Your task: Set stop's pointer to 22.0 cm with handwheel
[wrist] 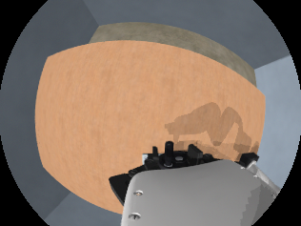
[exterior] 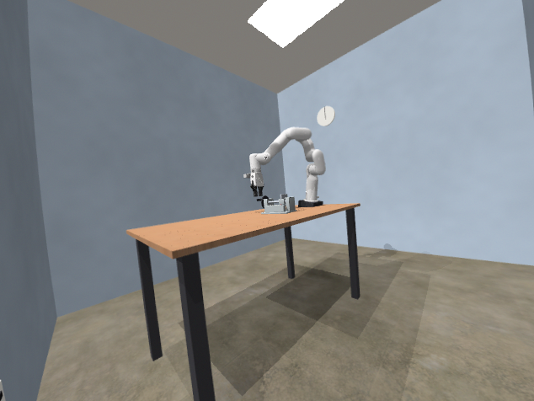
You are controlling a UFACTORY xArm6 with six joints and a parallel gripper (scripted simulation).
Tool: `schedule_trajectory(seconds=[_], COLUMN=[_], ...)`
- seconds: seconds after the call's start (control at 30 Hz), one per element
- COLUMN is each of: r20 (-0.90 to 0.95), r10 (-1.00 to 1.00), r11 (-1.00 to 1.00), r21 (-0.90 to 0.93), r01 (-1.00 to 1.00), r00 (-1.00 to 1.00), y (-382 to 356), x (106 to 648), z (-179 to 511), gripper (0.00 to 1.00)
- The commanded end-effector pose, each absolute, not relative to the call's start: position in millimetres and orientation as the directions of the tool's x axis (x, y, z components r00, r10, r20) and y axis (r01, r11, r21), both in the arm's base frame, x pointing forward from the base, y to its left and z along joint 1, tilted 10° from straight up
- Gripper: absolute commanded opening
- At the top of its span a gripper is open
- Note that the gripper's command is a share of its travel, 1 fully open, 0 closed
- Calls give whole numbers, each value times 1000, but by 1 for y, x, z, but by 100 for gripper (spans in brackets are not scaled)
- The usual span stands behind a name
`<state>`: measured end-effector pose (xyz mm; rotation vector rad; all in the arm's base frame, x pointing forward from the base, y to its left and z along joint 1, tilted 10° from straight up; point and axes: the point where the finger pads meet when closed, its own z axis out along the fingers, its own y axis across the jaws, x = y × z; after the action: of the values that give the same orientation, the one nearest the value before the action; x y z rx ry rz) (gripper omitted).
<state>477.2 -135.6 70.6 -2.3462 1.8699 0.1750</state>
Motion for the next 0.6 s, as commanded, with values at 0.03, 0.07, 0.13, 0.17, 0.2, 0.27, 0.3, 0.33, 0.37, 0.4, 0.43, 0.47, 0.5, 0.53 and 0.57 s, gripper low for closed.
schedule_trajectory(seconds=[0.03, 0.07, 0.13, 0.17, 0.2, 0.27, 0.3, 0.33, 0.37, 0.4, 0.43, 0.47, 0.5, 0.53, 0.57], r20=[-174, -174, -174, -174, -174, -174, -174, -174, -174, -174, -174, -174, -174, -174, -174], r10=[-959, -959, -959, -959, -959, -959, -959, -959, -959, -959, -959, -959, -959, -959, -959], r11=[-220, -220, -220, -220, -220, -220, -220, -220, -220, -220, -220, -220, -220, -220, -220], r21=[-37, -37, -37, -37, -37, -37, -37, -37, -37, -37, -37, -37, -37, -37, -37], r01=[-975, -975, -975, -975, -975, -975, -975, -975, -975, -975, -975, -975, -975, -975, -975], r00=[223, 223, 223, 223, 223, 223, 223, 223, 223, 223, 223, 223, 223, 223, 223], y=[-133, -132, -131, -131, -130, -130, -130, -130, -129, -129, -129, -129, -129, -129, -129], x=[478, 478, 478, 478, 478, 478, 478, 478, 478, 478, 478, 478, 478, 478, 478], z=[54, 51, 45, 42, 39, 35, 35, 35, 33, 32, 31, 30, 30, 30, 30], gripper=[57, 57, 57, 57, 57, 57, 57, 57, 57, 57, 57, 57, 57, 57, 57])
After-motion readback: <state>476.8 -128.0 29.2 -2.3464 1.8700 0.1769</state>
